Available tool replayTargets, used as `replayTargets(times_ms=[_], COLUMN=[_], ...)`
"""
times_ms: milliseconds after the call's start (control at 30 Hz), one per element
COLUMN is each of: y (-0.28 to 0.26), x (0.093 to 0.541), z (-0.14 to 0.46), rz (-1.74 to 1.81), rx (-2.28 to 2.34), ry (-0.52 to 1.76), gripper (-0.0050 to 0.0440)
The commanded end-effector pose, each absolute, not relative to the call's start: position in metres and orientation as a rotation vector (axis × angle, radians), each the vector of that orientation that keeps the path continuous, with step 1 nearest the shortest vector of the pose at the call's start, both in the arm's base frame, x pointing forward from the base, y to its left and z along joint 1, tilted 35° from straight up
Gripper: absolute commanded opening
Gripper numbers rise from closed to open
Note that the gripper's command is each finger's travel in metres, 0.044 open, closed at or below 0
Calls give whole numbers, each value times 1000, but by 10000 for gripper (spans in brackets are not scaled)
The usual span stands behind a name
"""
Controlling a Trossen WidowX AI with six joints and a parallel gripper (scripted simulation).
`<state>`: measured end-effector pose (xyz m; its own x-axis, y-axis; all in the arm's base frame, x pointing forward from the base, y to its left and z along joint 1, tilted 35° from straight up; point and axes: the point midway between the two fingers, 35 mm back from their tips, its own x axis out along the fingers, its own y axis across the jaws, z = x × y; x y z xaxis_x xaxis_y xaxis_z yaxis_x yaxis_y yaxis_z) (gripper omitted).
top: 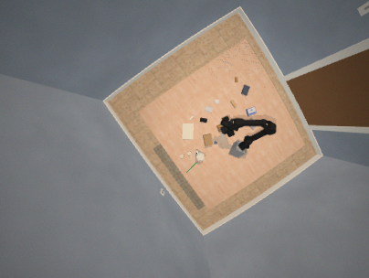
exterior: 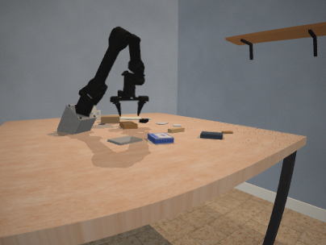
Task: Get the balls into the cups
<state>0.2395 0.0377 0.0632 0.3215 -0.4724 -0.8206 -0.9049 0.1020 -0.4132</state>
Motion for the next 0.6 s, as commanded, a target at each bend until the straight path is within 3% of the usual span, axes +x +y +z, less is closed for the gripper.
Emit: replayTargets(times_ms=[0,567], y=[33,23], x=[239,247], z=[55,35], rz=[525,525], rx=[-1533,-1533], ry=[1318,1318], gripper=[440,440])
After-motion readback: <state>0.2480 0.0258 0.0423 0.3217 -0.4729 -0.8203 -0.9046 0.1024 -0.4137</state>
